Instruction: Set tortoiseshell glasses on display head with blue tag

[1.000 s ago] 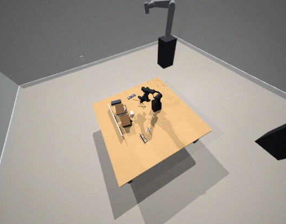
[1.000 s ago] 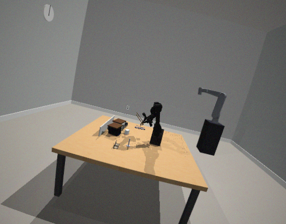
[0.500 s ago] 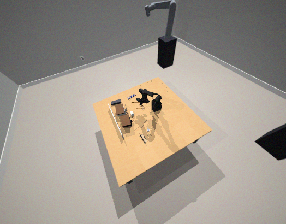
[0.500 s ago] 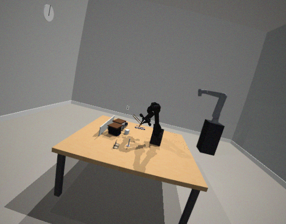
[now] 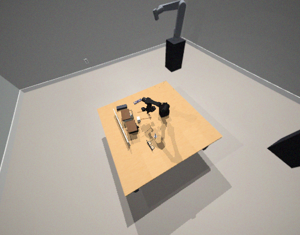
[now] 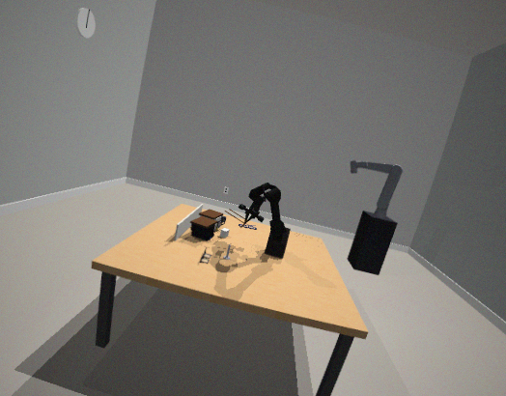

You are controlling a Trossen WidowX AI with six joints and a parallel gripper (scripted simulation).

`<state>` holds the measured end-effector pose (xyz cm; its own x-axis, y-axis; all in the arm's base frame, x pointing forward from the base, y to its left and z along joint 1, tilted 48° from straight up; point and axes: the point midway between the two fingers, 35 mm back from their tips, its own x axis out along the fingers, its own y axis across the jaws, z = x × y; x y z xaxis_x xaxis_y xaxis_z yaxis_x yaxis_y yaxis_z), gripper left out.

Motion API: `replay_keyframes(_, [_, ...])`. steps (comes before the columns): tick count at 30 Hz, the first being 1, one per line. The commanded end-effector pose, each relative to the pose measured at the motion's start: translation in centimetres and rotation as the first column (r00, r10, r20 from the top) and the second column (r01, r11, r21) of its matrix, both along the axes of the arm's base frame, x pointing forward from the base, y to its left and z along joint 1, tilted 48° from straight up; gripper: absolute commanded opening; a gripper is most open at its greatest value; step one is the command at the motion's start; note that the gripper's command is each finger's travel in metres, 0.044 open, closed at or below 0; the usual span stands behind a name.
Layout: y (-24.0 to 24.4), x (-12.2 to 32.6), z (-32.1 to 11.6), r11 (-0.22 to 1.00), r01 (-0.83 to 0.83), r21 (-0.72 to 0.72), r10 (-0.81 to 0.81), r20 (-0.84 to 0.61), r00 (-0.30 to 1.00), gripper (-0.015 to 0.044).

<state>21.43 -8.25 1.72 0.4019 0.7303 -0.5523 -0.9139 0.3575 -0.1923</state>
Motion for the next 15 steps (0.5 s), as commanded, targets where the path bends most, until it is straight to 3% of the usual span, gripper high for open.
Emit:
replay_keyframes(1, [0.9,0.6,0.6,0.999,-0.034,-0.006,0.034,-0.061,0.998,0.0])
replay_keyframes(15, [5.1,2.1,2.7,0.99,-0.141,-0.033,0.126,-0.271,0.954,0.0])
